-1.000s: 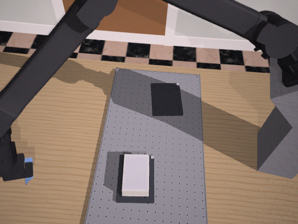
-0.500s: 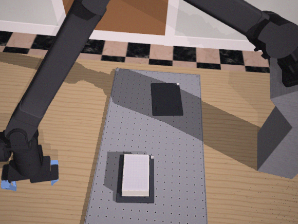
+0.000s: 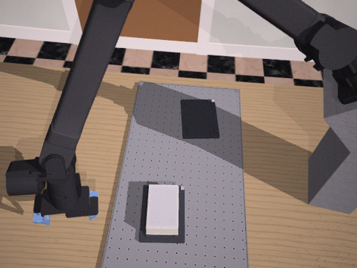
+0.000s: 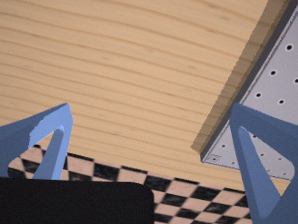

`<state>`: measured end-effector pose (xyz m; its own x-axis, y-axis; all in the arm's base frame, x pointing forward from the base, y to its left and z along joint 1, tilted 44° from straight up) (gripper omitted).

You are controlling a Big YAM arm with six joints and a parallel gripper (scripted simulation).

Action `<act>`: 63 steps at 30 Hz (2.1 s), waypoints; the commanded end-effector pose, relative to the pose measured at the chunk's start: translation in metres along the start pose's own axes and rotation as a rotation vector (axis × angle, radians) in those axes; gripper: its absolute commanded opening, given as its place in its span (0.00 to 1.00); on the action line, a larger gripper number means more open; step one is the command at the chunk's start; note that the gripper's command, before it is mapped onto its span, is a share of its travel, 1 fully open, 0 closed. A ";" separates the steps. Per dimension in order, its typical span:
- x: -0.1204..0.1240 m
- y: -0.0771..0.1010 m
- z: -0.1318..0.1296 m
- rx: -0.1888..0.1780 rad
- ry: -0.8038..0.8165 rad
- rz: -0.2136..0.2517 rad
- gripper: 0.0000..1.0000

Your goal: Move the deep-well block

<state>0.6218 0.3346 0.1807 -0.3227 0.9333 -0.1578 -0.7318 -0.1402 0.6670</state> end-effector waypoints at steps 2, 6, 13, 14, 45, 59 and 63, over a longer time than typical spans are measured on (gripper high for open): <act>0.009 0.026 0.006 -0.017 -0.038 -0.001 1.00; 0.008 0.026 -0.009 -0.040 -0.046 0.000 1.00; 0.006 0.028 -0.045 -0.023 -0.069 -0.013 1.00; 0.006 0.029 -0.050 -0.023 -0.069 -0.013 1.00; -0.010 0.052 -0.185 0.048 -0.182 -0.091 1.00; -0.019 0.060 -0.214 0.047 -0.183 -0.095 1.00; -0.019 0.060 -0.216 0.053 -0.181 -0.096 1.00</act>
<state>0.4549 0.2307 0.0499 -0.1362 0.9845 -0.1106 -0.6960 -0.0157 0.7179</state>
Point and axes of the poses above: the point where the finger pads meet when closed, its own y axis back along the fingers, its own z axis across the jaws, x = y × z, the point moved 2 cm from there along y, back along the fingers, and after that the axes turned 4 degrees about -y, right-handed, at the moved point
